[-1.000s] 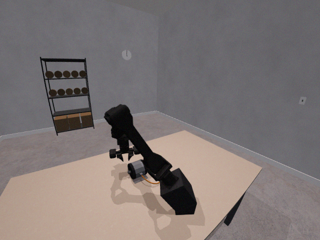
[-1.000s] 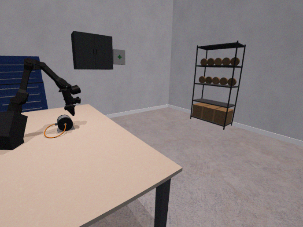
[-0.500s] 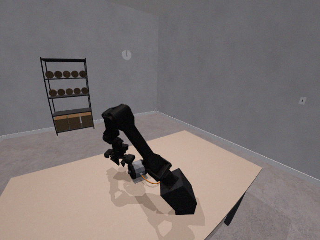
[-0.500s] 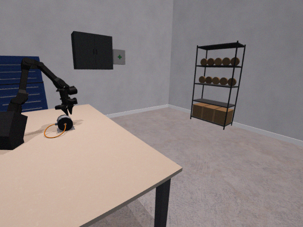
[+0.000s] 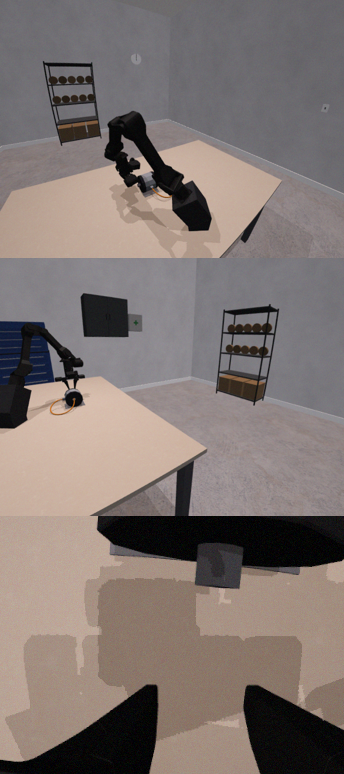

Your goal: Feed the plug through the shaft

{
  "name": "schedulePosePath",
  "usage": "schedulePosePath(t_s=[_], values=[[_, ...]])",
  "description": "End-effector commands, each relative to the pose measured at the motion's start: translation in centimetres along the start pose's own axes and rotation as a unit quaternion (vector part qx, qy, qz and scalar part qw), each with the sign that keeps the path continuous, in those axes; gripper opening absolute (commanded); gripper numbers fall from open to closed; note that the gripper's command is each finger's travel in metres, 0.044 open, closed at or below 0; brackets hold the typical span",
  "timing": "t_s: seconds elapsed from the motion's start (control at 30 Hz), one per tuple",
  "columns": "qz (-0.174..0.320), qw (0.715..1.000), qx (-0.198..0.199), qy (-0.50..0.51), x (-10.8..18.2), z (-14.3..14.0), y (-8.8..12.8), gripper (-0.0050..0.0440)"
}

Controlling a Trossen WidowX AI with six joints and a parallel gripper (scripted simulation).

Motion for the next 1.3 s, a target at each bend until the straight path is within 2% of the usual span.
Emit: schedulePosePath(t_s=[0.0, 0.23, 0.33, 0.4, 0.63, 1.27], values=[[-0.005, 0.999, 0.002, -0.043, 0.4, -0.4, 0.3, 0.0160], [-0.005, 0.999, 0.002, -0.043, 0.1, -0.4, 0.1, 0.0160], [-0.005, 0.999, 0.003, -0.043, -2.8, -1.0, -1.5, 0.0160], [-0.005, 0.999, 0.002, -0.043, -3.6, -1.3, -1.9, 0.0160], [-0.008, 0.999, 0.002, -0.047, -3.3, -1.1, -1.6, 0.0160], [-0.005, 0.999, 0.002, -0.043, -4.0, -1.4, -3.5, 0.0160]])
Point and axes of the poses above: the point midway between the two fingers, 35 mm back from their tips, its own y axis back along the fingers, its own z axis across the jaws, x = y × z, the point moved 10 cm from there along y, back along the fingers, and after that the axes turned 8 degrees about y, right-handed, at the moved point
